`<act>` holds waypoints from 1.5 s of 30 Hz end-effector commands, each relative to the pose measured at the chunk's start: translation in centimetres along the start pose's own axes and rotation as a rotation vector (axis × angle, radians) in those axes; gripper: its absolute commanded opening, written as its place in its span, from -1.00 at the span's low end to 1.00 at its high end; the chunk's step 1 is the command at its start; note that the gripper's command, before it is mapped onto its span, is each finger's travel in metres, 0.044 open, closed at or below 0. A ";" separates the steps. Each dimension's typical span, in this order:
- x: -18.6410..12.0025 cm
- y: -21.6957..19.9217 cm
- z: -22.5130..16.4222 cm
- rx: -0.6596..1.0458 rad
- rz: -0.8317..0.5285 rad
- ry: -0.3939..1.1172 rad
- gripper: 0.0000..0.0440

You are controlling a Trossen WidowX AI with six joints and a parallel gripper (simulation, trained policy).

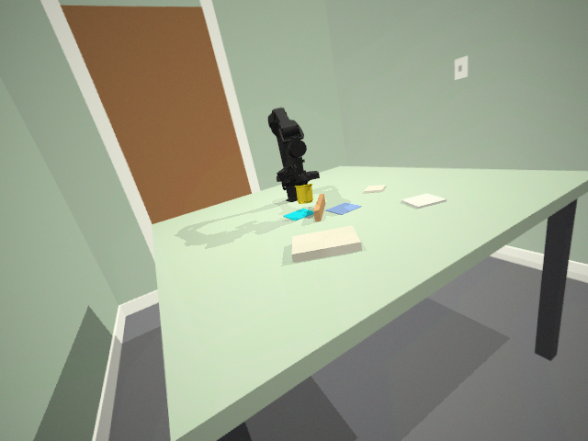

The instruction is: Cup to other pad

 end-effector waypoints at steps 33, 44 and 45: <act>3.0 -4.0 -0.9 0.128 0.092 -0.066 -0.20; 1.5 -4.5 -1.1 0.147 0.163 -0.094 0.01; 1.3 -4.6 -1.1 0.150 0.169 -0.097 0.04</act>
Point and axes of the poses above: the point midway between the two fingers, 35 mm back from their tips, its own x axis out along the fingers, its own y axis across the jaws, z = x × y, the point moved 3 cm from there along -x, back along the fingers, and after that the axes turned 8 degrees about -x, right-handed, at the moved point
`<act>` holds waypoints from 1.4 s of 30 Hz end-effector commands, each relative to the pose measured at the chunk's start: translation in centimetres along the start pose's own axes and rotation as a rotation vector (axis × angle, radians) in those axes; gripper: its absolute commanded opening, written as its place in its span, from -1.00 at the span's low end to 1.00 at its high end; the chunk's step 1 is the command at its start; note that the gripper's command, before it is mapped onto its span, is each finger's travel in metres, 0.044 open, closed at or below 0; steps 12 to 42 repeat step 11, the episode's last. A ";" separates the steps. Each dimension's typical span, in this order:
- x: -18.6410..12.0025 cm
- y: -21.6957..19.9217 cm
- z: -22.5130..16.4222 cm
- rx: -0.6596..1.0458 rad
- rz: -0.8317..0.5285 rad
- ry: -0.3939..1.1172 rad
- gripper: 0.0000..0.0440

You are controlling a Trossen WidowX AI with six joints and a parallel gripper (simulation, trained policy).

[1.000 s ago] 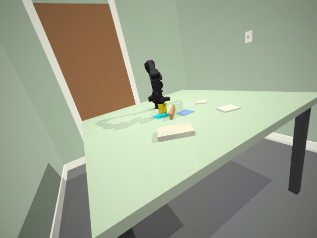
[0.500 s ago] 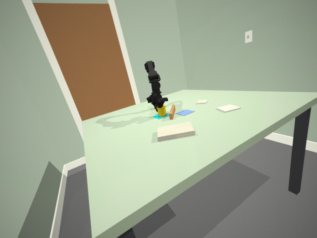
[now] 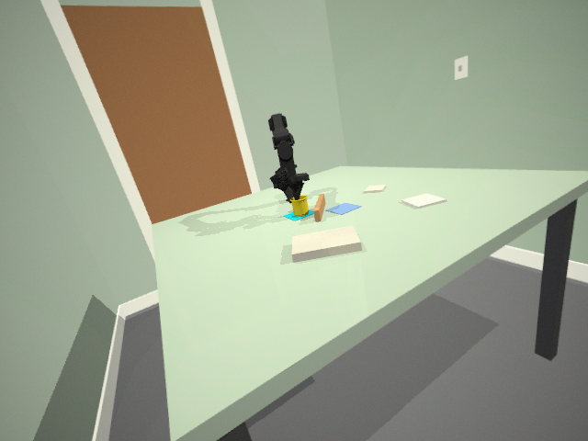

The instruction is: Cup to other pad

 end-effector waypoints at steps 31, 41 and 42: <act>-3.1 -0.4 0.6 0.041 0.085 -0.045 0.32; -3.1 -0.4 0.6 0.041 0.085 -0.045 0.32; -3.1 -0.4 0.6 0.041 0.085 -0.045 0.32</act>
Point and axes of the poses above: the point midway between the two fingers, 35 mm back from their tips, its own x axis out along the fingers, its own y axis across the jaws, z = x × y, the point moved 3 cm from there along -x, back along the fingers, and after that the axes turned 8 degrees about -x, right-handed, at the moved point
